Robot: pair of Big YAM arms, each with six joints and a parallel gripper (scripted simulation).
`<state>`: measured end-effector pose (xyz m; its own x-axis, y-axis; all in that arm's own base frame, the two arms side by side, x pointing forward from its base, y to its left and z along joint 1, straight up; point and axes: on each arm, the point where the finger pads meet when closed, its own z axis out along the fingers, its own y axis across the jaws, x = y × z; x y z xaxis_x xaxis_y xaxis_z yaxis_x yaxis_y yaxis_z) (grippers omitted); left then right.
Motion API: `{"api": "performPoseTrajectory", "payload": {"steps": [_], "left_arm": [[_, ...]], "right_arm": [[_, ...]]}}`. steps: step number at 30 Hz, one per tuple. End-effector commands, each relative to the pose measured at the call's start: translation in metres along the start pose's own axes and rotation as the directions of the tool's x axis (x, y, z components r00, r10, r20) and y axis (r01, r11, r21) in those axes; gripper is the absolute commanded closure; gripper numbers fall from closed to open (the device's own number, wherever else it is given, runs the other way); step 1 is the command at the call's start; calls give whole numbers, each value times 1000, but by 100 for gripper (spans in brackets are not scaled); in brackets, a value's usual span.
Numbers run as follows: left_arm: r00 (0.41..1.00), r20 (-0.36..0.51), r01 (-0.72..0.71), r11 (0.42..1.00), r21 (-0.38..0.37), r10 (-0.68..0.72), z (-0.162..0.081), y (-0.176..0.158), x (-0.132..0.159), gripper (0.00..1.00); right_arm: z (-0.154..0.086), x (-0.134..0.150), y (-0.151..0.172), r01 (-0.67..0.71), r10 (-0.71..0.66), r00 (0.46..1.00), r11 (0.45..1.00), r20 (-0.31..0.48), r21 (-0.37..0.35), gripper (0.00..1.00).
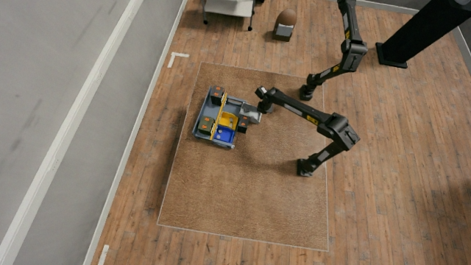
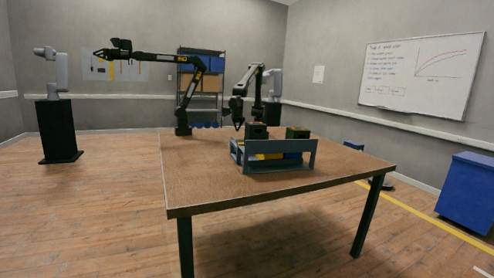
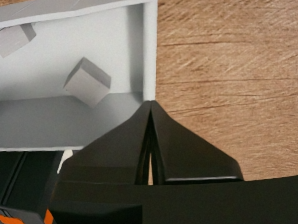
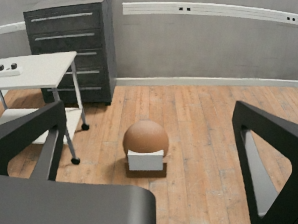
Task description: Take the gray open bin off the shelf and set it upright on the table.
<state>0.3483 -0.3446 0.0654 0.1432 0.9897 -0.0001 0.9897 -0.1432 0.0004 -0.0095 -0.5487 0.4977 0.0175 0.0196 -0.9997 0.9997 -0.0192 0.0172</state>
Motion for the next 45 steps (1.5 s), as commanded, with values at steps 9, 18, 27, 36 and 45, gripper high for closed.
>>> {"api": "performPoseTrajectory", "payload": {"steps": [9,18,27,36,45], "left_arm": [[1000,24,16,999,-35,-15,-20,17,-6,100],[1000,23,16,999,-33,-16,-19,16,-5,100],[999,39,17,998,-54,-15,-34,20,-8,100],[999,38,17,998,-52,-15,-47,20,-8,100],[999,42,17,998,-58,-15,-68,19,-7,100]], "right_arm": [[-4,-3,-4,17,-17,1000,1000,20,6,0],[-4,-3,-4,17,-17,1000,1000,20,6,0],[-4,-3,-4,17,-17,1000,1000,20,6,0],[-4,-3,-4,17,-17,1000,1000,20,6,0],[-4,-3,-4,17,-17,1000,1000,20,6,0]]}}
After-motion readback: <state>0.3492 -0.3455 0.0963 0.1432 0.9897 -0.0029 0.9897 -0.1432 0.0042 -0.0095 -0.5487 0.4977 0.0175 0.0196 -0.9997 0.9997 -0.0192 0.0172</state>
